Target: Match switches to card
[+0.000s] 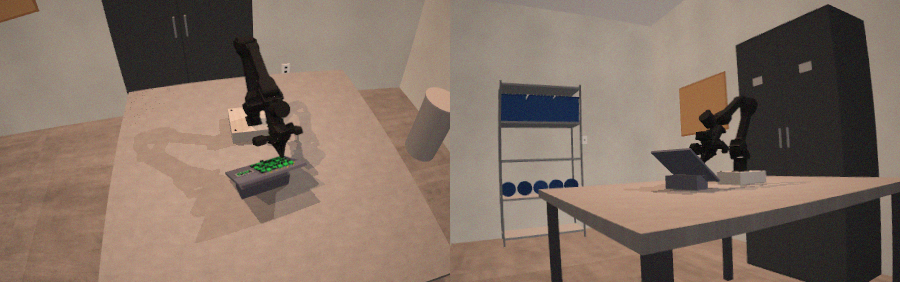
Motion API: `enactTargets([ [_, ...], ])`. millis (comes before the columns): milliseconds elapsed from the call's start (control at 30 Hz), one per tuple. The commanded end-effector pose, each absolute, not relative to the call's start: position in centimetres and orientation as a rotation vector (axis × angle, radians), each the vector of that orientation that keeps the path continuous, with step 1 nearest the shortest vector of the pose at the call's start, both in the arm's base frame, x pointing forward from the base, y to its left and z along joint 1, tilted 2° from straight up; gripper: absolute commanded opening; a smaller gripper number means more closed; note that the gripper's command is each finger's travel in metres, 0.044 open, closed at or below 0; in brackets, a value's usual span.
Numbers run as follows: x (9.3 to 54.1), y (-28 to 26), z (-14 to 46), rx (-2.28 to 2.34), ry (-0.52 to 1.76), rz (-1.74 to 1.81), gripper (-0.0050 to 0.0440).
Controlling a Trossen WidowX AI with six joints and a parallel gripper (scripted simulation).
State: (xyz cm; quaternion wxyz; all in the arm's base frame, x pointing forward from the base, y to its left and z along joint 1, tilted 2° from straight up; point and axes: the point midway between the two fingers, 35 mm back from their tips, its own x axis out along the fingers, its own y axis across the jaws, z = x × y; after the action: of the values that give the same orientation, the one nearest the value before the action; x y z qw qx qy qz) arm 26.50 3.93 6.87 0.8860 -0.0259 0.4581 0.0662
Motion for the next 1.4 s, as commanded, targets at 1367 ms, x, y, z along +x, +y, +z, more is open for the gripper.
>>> enactTargets([
  [1367,22.8,3.3,11.6,-0.051,0.927,0.135,0.0],
])
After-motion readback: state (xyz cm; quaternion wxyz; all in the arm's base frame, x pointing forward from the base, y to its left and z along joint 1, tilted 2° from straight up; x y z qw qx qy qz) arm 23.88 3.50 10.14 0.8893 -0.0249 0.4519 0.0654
